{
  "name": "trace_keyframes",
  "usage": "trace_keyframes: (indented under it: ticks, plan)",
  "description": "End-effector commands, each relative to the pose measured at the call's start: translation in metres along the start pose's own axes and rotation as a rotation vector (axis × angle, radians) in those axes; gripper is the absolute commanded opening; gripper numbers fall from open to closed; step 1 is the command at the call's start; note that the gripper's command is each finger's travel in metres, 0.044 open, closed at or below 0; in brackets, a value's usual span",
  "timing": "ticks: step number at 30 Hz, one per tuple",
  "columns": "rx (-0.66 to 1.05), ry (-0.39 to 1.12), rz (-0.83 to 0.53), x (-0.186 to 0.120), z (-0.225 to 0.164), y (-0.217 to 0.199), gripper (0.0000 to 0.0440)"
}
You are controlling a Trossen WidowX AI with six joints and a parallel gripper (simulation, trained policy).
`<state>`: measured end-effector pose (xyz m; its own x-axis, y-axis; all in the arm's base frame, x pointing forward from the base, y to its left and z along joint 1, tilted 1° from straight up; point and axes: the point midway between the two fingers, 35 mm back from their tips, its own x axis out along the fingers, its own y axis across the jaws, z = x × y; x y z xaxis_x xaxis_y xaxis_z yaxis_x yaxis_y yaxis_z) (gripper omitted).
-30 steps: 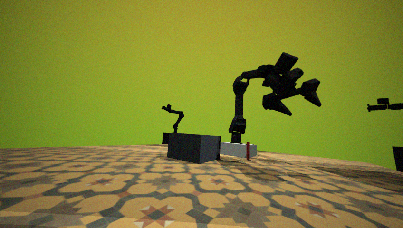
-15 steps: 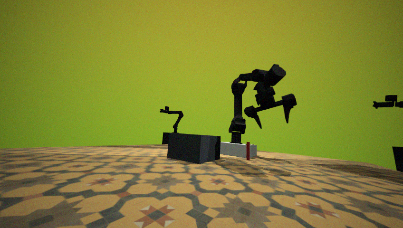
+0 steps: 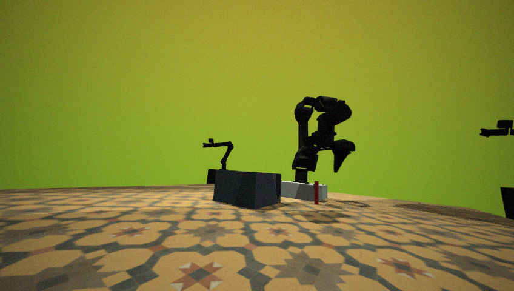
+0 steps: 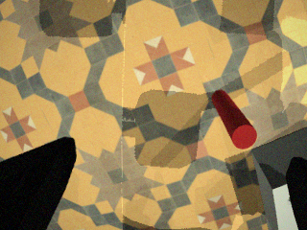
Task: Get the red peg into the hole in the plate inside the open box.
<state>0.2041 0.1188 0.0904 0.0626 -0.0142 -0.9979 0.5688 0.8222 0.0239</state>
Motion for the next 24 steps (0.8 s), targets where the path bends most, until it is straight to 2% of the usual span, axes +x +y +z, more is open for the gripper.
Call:
trace_keyframes:
  ticks: [1, 9, 19, 21, 24]
  plan:
    - [0.087, 0.002, -0.059, 0.011, -0.001, -0.016, 0.0440]
    - [0.196, -0.011, -0.096, 0.044, -0.003, -0.028, 0.0440]
    - [0.293, -0.045, -0.056, 0.085, -0.005, -0.030, 0.0435]
    - [0.313, -0.046, -0.052, 0.091, -0.006, -0.030, 0.0407]
    - [0.342, -0.037, -0.057, 0.097, -0.008, -0.033, 0.0343]
